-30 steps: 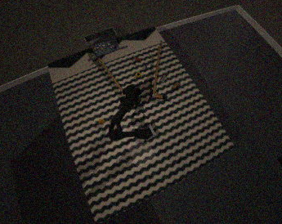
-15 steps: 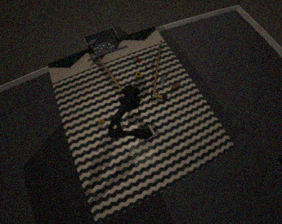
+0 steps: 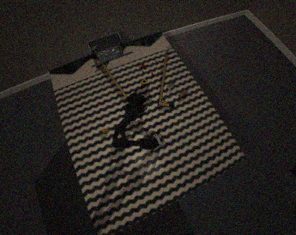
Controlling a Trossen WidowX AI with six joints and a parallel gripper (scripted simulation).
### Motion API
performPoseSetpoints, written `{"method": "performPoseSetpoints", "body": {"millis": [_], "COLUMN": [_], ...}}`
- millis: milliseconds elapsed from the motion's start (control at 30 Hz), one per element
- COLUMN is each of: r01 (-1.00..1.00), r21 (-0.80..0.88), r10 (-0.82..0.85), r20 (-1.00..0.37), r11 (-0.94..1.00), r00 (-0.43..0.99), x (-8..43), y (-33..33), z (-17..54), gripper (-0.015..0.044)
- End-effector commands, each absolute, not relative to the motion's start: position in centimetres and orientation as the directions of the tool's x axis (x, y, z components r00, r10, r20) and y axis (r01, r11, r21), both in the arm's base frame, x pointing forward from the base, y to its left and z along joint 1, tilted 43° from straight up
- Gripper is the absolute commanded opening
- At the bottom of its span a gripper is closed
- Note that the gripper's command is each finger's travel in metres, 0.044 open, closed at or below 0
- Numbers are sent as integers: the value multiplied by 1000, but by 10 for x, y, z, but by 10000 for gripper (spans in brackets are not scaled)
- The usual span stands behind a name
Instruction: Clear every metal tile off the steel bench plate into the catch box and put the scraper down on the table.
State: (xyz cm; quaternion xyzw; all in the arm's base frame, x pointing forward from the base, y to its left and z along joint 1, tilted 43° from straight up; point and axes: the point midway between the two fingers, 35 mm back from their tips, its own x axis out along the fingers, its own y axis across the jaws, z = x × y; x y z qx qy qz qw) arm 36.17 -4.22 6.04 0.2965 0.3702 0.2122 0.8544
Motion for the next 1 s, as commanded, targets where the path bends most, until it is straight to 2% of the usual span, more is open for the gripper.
{"method": "performPoseSetpoints", "body": {"millis": [0, 233, 300, 967], "r01": [-146, -146, -145, -114], "r21": [662, 662, 663, 670], "r10": [582, 582, 583, 571], "r20": [-506, -506, -505, -516], "r11": [735, 735, 734, 733], "r00": [637, 637, 636, 638], "x": [362, 362, 362, 364], "y": [-42, -42, -43, -57], "z": [61, 61, 61, 51], "gripper": [99, 52, 0, 0]}}
